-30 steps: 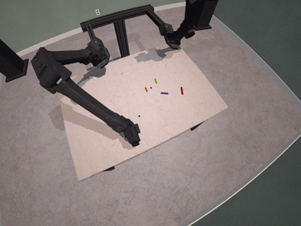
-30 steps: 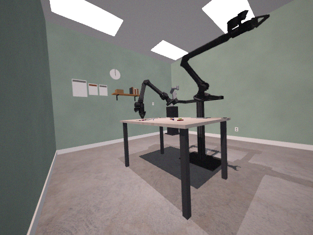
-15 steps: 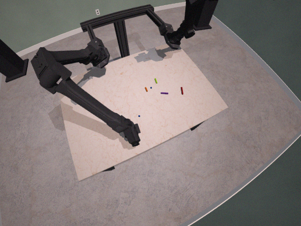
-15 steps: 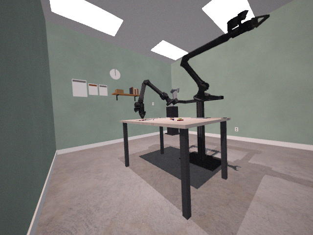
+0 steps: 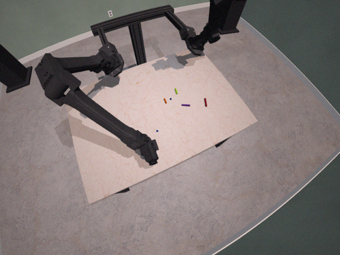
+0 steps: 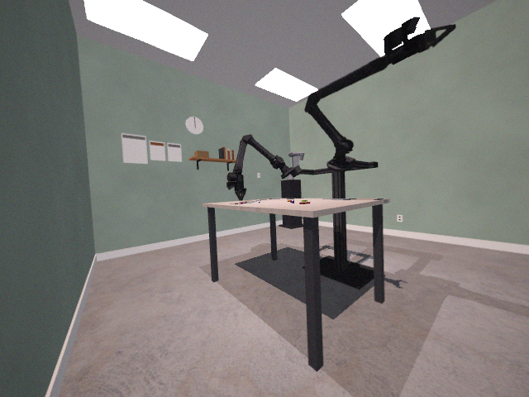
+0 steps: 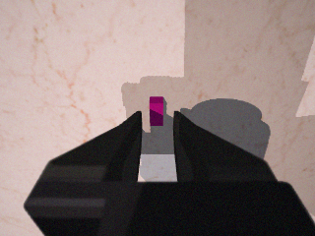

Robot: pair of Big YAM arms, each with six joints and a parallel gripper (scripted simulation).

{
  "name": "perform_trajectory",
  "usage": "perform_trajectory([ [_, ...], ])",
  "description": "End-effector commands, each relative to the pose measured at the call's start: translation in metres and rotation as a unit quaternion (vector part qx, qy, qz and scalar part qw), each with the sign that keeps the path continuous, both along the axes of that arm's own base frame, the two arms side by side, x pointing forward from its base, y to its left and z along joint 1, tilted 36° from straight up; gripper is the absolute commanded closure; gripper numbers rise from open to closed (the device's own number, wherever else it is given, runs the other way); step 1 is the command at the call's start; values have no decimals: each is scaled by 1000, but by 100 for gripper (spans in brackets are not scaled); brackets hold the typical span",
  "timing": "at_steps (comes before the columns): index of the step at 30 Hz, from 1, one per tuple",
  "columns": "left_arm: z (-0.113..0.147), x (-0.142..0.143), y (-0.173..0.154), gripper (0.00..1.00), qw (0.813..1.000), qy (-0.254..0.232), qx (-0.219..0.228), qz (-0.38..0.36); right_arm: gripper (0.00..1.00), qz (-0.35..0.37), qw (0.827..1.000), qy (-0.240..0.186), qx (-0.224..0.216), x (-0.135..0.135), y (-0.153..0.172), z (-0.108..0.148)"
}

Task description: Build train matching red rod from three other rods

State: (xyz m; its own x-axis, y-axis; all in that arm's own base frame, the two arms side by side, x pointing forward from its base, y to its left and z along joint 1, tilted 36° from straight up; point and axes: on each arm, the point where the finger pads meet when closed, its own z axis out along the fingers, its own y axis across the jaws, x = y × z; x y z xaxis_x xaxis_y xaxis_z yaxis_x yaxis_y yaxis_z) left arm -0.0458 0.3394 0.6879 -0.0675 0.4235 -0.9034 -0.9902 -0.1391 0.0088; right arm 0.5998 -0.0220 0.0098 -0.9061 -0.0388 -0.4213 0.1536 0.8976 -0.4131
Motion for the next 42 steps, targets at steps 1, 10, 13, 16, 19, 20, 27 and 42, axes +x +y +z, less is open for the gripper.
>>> perform_trajectory([
  [1, -1, -4, -3, 0, 1000, -5, -3, 5, 77, -2, 1000, 0, -2, 10, -9, -5],
  [10, -1, -4, -3, 0, 1000, -5, -3, 5, 77, -2, 1000, 0, -2, 10, -9, -5],
  [13, -1, -4, -3, 0, 1000, -5, -3, 5, 77, -2, 1000, 0, -2, 10, -9, -5],
  [16, -1, -4, -3, 0, 1000, -5, -3, 5, 77, -2, 1000, 0, -2, 10, -9, -5],
  [19, -1, -4, -3, 0, 1000, -5, -3, 5, 77, -2, 1000, 0, -2, 10, -9, -5],
  [20, -1, -4, -3, 0, 1000, -5, -3, 5, 77, -2, 1000, 0, -2, 10, -9, -5],
  [27, -1, -4, -3, 0, 1000, -5, -3, 5, 77, -2, 1000, 0, -2, 10, -9, -5],
  [42, -1, -4, -3, 0, 1000, -5, -3, 5, 77, 3, 1000, 13, -3, -8, -4, -19],
])
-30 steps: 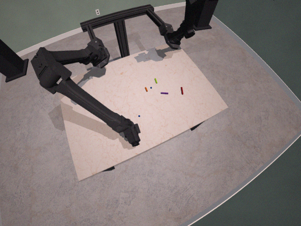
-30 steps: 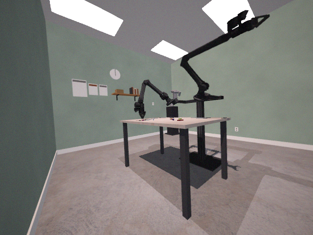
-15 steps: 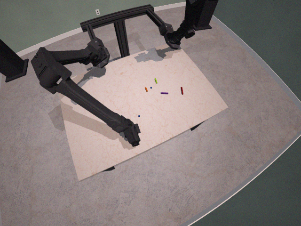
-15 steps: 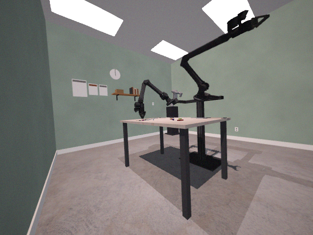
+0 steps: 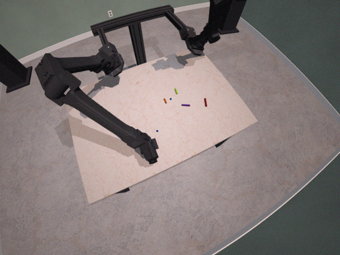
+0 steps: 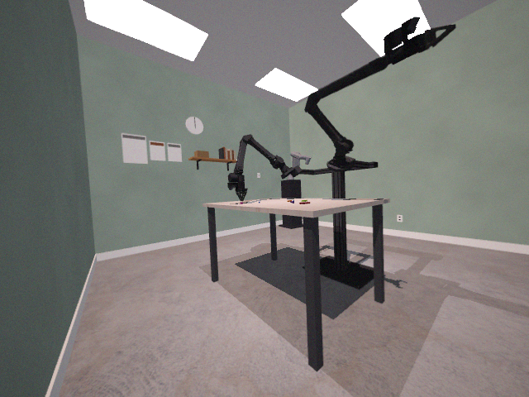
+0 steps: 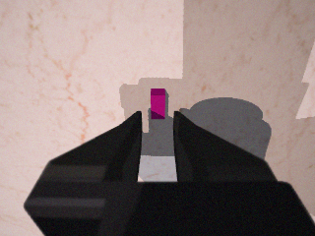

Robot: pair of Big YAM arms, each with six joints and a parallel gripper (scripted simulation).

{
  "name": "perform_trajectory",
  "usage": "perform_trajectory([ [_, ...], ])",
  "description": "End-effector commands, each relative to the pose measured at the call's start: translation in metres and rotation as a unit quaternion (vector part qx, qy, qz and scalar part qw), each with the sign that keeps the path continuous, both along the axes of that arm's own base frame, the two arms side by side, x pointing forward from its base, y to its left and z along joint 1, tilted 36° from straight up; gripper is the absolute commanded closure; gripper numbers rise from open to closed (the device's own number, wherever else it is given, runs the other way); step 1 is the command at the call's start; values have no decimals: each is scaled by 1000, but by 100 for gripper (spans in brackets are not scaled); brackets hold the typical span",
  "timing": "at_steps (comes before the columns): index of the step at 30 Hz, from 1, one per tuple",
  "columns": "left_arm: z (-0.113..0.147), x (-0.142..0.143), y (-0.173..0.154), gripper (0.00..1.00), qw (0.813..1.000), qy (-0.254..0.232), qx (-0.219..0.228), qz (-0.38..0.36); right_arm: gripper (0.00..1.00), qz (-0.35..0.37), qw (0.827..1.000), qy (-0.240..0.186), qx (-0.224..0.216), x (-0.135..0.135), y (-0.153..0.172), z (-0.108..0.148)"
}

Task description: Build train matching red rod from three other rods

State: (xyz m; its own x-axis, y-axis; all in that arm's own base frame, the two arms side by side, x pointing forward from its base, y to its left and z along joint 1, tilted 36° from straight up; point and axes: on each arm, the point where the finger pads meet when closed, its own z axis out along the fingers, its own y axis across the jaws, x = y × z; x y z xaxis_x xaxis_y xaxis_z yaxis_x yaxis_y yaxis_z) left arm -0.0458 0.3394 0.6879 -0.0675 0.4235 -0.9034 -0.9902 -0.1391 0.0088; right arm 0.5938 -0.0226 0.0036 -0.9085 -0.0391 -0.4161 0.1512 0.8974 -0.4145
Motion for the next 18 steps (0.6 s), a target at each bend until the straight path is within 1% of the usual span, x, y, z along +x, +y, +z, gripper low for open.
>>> perform_trajectory([
  [1, -1, -4, -3, 0, 1000, -5, -3, 5, 77, 3, 1000, 4, -2, 3, -3, -8],
  [3, -1, -4, -3, 0, 1000, -5, -3, 5, 77, 3, 1000, 0, -2, 6, -2, -6],
  [18, -1, -4, -3, 0, 1000, -5, -3, 5, 77, 3, 1000, 4, -2, 5, -2, -6],
])
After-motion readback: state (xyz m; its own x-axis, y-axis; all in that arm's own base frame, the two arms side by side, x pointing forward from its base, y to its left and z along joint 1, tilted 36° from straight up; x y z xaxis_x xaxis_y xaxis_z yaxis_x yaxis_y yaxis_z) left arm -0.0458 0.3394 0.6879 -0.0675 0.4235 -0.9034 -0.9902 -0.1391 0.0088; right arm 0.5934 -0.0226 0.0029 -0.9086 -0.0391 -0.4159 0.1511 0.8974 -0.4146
